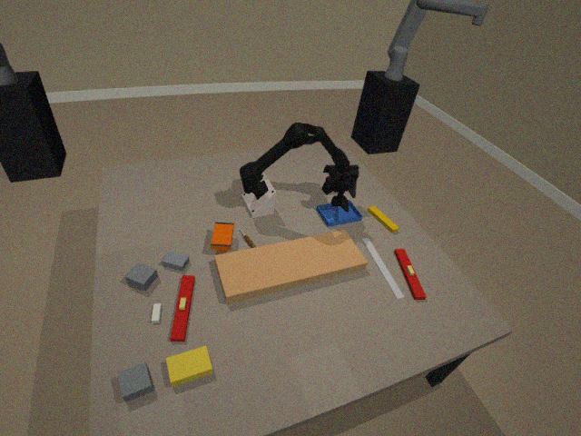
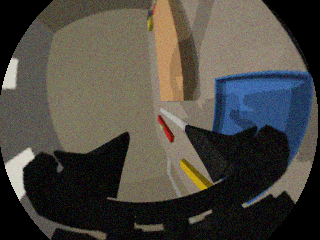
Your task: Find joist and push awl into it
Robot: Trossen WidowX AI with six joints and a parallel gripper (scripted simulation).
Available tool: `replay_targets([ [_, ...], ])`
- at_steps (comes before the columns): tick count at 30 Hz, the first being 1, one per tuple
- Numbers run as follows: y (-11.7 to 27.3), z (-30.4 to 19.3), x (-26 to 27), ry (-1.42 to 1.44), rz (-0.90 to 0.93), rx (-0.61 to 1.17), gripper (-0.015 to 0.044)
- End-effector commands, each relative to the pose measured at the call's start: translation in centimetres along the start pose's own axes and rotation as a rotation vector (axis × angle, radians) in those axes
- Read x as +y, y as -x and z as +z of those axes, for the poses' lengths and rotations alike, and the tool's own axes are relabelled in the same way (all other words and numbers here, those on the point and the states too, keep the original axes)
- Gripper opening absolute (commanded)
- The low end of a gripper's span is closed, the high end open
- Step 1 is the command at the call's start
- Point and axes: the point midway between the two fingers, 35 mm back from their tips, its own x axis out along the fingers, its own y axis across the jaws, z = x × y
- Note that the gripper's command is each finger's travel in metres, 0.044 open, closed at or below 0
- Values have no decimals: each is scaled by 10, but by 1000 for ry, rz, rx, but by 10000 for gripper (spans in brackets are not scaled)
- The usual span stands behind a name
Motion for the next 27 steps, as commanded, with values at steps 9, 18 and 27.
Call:
replay_targets([
  [9, -73, 66, 46, -747, -263, -285, 440],
  [18, -129, 153, 67, -1418, -307, -670, 440],
  [27, -160, 247, 67, -1994, -162, -1101, 440],
])
